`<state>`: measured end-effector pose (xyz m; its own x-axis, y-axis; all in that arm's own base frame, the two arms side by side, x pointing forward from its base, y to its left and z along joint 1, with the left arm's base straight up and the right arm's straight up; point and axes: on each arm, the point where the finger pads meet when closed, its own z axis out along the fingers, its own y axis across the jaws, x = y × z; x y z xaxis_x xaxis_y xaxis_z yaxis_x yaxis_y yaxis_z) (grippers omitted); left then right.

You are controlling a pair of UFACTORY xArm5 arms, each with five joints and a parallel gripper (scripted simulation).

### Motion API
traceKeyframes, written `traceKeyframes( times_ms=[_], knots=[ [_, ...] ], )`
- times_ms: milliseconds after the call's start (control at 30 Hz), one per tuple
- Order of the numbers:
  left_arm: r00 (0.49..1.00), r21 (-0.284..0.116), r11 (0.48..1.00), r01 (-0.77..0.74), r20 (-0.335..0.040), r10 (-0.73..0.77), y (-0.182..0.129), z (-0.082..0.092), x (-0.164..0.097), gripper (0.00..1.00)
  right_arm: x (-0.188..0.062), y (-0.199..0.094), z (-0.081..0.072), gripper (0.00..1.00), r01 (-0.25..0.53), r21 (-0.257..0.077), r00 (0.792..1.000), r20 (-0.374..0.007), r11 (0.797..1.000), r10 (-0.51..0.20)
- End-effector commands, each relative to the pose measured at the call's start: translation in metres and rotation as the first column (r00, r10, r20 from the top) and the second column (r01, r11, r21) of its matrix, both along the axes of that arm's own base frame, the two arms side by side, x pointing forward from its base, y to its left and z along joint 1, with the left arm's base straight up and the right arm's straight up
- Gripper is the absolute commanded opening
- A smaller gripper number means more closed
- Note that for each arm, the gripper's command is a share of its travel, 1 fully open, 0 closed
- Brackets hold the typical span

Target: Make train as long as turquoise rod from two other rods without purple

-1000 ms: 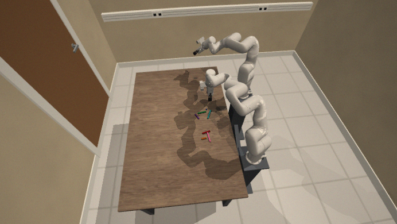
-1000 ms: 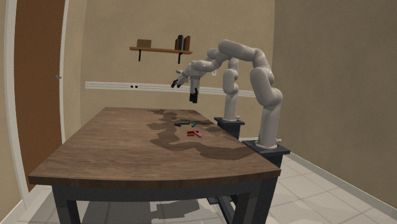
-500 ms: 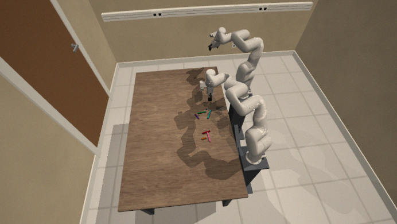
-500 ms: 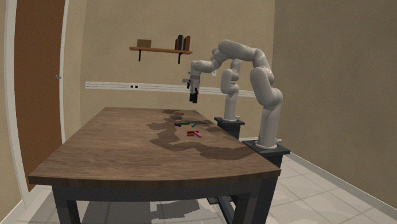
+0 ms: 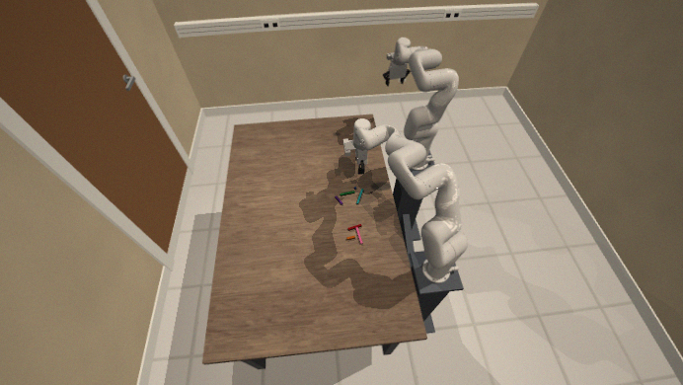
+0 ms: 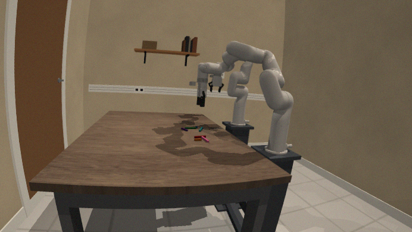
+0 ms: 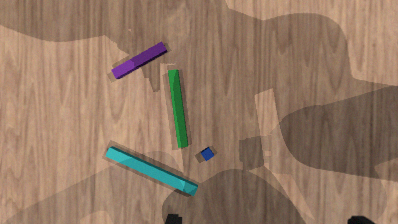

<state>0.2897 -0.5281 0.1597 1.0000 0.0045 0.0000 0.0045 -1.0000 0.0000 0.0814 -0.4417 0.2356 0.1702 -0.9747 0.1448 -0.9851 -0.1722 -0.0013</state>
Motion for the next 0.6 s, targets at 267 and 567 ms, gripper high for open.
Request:
traceKeyframes(
  times_ms=[267, 567],
  knots=[
    [1.0, -0.005, 1.0, 0.0, 0.003, 0.0, -0.001, 0.003, 0.001, 1.0, -0.06, 0.032, 0.012, 1.0, 0.121, 0.114, 0.993, -0.021, 0.986, -0.119],
    [1.0, -0.005, 1.0, 0.0, 0.003, 0.0, -0.001, 0.003, 0.001, 1.0, -0.072, 0.042, 0.014, 1.0, 0.15, 0.142, 0.989, -0.026, 0.978, -0.148]
  ],
)
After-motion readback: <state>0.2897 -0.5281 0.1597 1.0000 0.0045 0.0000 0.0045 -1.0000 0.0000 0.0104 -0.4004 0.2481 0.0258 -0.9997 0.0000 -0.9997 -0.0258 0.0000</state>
